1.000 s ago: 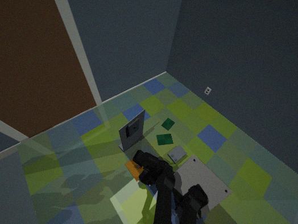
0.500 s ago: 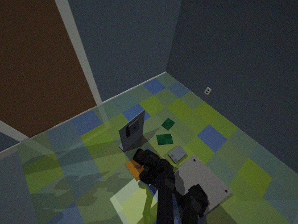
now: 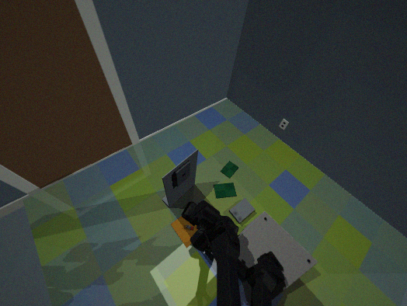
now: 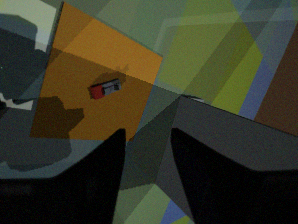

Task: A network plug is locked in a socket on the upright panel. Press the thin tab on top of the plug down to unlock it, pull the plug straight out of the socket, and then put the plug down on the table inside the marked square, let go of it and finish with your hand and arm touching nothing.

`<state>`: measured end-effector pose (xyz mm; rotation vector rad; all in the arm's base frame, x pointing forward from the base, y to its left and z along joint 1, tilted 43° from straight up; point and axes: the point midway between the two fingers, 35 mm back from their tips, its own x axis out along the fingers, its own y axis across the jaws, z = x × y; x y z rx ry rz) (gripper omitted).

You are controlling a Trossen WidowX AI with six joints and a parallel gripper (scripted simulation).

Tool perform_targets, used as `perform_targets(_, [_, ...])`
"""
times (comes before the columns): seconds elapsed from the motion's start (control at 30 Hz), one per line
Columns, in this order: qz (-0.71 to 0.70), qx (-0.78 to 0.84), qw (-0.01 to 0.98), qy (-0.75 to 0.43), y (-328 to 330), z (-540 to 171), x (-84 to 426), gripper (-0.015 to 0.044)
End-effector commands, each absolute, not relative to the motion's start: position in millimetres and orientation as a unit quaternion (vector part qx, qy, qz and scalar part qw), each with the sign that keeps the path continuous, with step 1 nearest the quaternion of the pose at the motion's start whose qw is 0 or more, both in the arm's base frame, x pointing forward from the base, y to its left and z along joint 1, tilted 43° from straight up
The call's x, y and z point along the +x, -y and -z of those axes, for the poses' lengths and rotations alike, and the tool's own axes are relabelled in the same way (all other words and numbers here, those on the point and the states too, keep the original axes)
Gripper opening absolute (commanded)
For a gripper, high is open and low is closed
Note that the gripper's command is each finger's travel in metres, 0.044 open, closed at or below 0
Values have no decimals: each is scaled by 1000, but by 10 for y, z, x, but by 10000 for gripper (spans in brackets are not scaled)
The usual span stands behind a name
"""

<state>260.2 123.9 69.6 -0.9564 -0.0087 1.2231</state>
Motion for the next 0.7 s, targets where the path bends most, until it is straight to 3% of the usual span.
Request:
perform_targets(0.0, [-551,-433,713,9,-1211,-758,2619,156])
perform_targets(0.67, [-549,-431,716,12,-1054,-950,2591,156])
